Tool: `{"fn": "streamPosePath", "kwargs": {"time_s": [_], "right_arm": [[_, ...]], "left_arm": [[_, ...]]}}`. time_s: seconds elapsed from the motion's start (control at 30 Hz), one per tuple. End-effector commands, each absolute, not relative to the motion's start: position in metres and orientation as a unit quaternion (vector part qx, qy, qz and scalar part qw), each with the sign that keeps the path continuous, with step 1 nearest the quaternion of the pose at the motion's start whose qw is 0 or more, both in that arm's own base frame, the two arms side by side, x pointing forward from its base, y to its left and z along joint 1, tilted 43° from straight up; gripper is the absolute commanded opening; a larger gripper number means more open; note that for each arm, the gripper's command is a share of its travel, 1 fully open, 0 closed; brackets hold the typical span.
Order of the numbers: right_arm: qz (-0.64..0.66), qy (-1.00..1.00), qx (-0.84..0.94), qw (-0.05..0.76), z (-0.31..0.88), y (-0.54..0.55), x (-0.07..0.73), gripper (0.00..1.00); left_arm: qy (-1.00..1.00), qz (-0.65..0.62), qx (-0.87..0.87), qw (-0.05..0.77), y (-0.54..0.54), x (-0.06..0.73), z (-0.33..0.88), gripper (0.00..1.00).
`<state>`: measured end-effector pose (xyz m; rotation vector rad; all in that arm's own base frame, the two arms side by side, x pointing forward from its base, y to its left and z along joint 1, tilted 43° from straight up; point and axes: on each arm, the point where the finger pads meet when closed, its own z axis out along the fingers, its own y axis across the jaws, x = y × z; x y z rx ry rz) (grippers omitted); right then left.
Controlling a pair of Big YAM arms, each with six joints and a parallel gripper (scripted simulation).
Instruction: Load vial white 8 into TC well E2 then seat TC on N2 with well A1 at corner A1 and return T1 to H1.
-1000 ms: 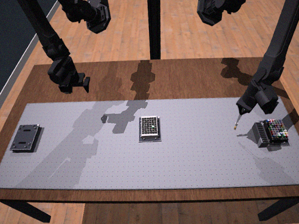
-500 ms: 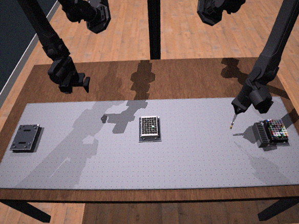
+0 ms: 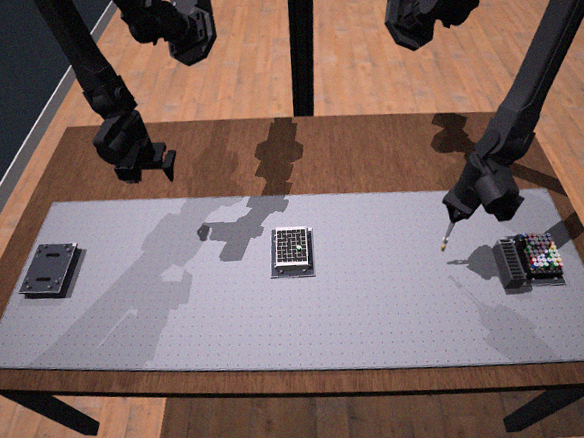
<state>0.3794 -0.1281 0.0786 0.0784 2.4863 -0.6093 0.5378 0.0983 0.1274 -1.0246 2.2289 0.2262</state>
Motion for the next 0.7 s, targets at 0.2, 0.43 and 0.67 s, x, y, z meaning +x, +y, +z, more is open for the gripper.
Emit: {"fn": "streamPosePath", "kwargs": {"time_s": [0.2,0.43,0.67], "right_arm": [[-0.229,0.928,0.023,0.292,0.084,-0.127,0.383,1.00],[-0.229,0.928,0.023,0.292,0.084,-0.127,0.383,1.00],[-0.229,0.928,0.023,0.292,0.084,-0.127,0.383,1.00]], "left_arm": [[0.858,0.087,-0.391,0.321,0.076,0.539,0.102,0.09],[0.858,0.087,-0.391,0.322,0.069,0.540,0.099,0.09],[0.858,0.087,-0.391,0.321,0.059,0.539,0.092,0.09]]}}
